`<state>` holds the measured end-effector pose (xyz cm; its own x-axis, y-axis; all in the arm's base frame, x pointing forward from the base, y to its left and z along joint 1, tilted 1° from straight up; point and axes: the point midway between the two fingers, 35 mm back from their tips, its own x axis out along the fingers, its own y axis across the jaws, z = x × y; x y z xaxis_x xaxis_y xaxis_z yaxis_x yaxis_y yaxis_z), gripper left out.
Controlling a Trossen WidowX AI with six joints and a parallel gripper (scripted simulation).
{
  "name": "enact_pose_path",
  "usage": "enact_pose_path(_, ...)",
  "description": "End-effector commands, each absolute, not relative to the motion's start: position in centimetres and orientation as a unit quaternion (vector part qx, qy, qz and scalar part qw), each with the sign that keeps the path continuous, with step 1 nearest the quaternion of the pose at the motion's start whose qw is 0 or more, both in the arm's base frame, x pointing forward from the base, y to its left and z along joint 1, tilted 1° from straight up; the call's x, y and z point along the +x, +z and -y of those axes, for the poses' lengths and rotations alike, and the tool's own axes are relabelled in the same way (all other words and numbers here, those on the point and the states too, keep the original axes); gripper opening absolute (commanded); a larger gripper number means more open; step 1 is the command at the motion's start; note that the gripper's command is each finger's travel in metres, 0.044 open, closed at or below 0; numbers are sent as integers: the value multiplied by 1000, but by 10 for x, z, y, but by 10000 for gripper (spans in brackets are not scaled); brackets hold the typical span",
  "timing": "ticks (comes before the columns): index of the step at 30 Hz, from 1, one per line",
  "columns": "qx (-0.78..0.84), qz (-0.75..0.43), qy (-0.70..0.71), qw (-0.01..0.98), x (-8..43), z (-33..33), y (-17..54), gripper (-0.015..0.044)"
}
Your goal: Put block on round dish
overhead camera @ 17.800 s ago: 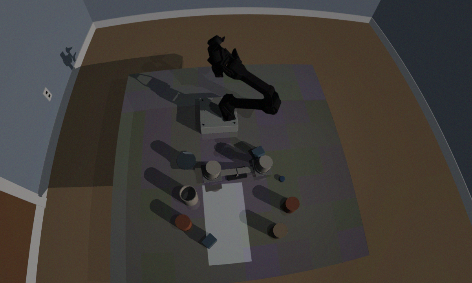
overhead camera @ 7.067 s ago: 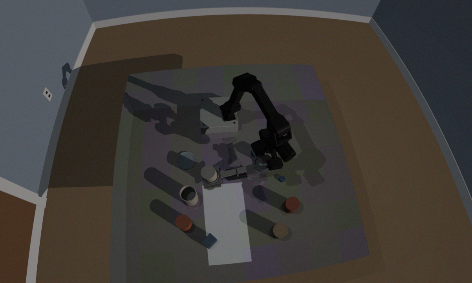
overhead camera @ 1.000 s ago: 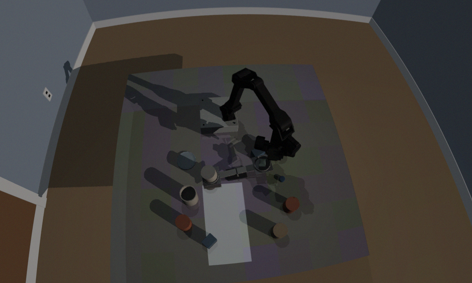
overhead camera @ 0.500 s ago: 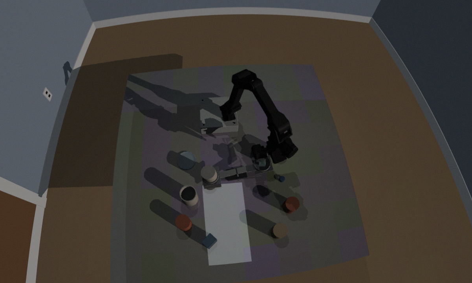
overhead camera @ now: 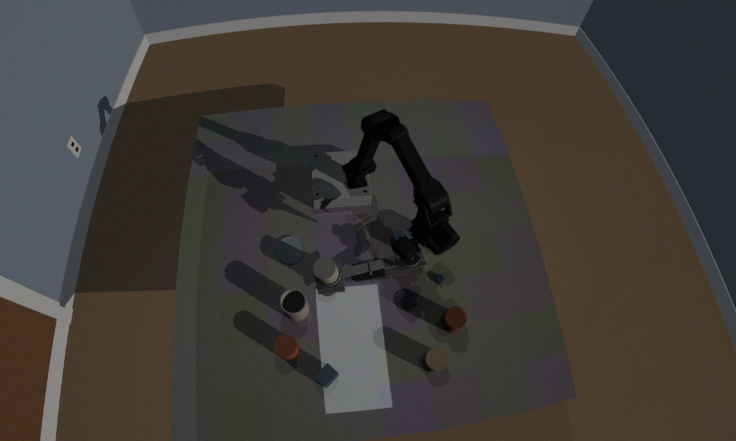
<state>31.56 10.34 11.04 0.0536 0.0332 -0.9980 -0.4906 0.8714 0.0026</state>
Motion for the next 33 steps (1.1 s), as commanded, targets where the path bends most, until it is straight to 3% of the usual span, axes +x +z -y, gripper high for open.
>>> enact_pose_path(1,-214,-651,227,692,317,-100,112,260)
enact_pose_path(16,-379,-581,389,607,320,-84,114,260)
enact_pose_path(33,-386,-577,395,602,321,-84,94,260)
